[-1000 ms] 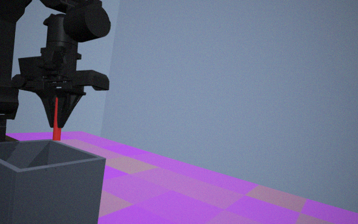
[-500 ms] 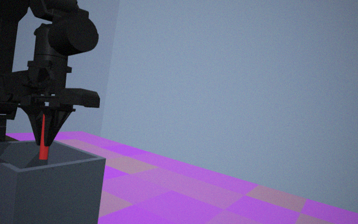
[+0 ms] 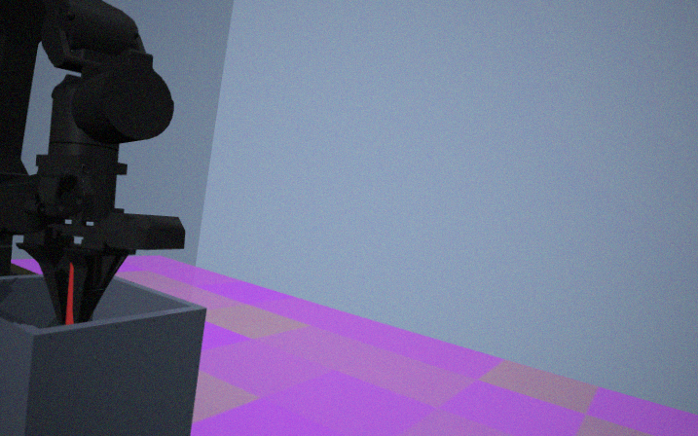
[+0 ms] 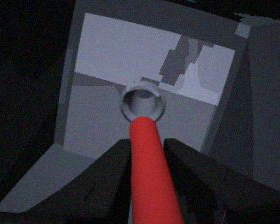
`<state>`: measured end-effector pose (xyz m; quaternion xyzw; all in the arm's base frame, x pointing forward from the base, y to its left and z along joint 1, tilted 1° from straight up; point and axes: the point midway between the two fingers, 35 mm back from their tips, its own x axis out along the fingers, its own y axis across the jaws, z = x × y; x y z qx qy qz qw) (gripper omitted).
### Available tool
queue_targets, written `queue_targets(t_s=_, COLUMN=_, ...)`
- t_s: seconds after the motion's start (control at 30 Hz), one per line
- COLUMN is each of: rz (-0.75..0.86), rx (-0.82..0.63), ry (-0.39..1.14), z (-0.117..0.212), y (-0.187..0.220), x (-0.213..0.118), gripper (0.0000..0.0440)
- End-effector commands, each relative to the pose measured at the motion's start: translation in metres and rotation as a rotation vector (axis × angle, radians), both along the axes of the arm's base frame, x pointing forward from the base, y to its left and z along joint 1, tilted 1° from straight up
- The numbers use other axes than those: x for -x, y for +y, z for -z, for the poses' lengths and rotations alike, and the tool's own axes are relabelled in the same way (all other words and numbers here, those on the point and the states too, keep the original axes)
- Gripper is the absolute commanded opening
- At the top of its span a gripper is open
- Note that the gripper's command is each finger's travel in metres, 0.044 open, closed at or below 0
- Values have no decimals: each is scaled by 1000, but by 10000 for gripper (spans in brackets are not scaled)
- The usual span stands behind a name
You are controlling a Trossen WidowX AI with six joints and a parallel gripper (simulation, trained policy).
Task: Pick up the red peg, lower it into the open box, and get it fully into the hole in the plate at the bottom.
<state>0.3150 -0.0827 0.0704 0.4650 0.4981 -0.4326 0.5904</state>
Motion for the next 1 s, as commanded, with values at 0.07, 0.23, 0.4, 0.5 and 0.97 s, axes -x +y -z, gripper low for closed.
queue_targets(t_s=0.07, rz=-26, rx=-11, ry=10, z=15, y=-2, x=-3, gripper=0)
queue_targets(t_s=0.23, rz=-45, rx=-7, ry=20, z=26, y=-4, x=-5, gripper=0)
queue_targets(t_s=0.4, rz=-62, rx=-2, ry=43, z=33, y=-7, x=-6, gripper=63)
queue_targets(t_s=0.5, rz=-72, rx=-7, ry=56, z=37, y=-7, x=-6, gripper=114)
queue_targets(t_s=0.97, rz=-59, rx=-167, ry=30, z=15, y=-9, x=-15, gripper=183)
